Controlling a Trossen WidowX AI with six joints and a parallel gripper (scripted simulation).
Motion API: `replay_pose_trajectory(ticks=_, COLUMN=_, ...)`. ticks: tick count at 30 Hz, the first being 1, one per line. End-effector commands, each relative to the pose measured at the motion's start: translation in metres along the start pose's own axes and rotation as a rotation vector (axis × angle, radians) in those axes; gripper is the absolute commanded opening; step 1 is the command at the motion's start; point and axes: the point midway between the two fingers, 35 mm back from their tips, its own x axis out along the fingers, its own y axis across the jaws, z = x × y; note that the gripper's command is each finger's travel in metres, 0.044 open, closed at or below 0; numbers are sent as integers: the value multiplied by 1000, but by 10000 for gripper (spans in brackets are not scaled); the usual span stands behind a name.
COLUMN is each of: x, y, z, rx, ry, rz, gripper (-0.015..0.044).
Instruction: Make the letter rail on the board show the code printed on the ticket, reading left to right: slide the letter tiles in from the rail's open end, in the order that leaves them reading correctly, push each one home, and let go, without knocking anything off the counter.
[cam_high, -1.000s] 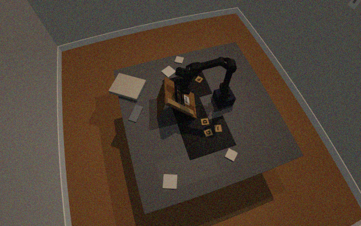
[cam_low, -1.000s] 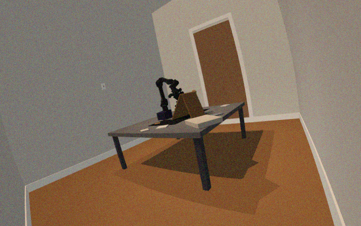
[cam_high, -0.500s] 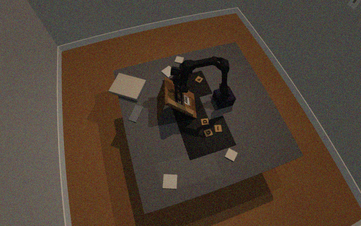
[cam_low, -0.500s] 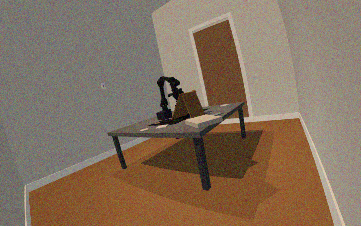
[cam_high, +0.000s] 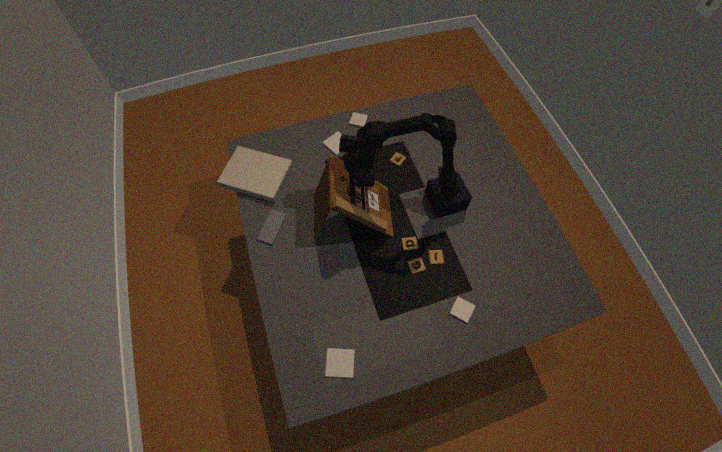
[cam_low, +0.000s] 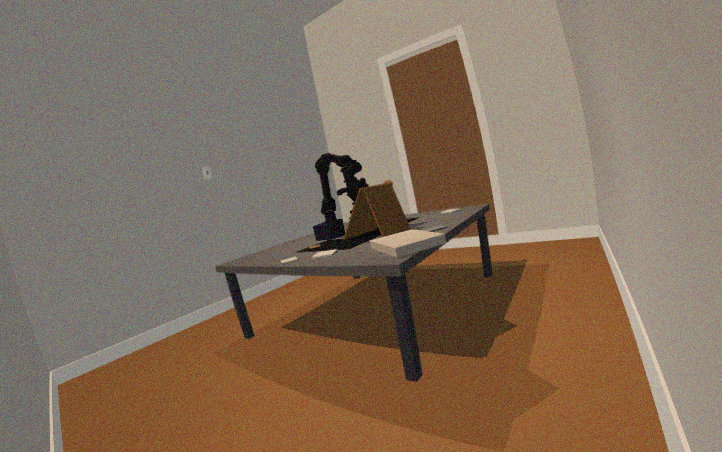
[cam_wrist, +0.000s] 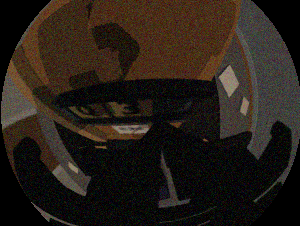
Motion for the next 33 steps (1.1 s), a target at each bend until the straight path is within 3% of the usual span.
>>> replay_pose_trajectory(ticks=1, x=0, y=0, z=4, rx=-2, ry=-8, rz=0, gripper=0)
replay_pose_trajectory(ticks=33, x=10, y=-2, z=16, rx=-2, ry=-9, rz=-1, gripper=0)
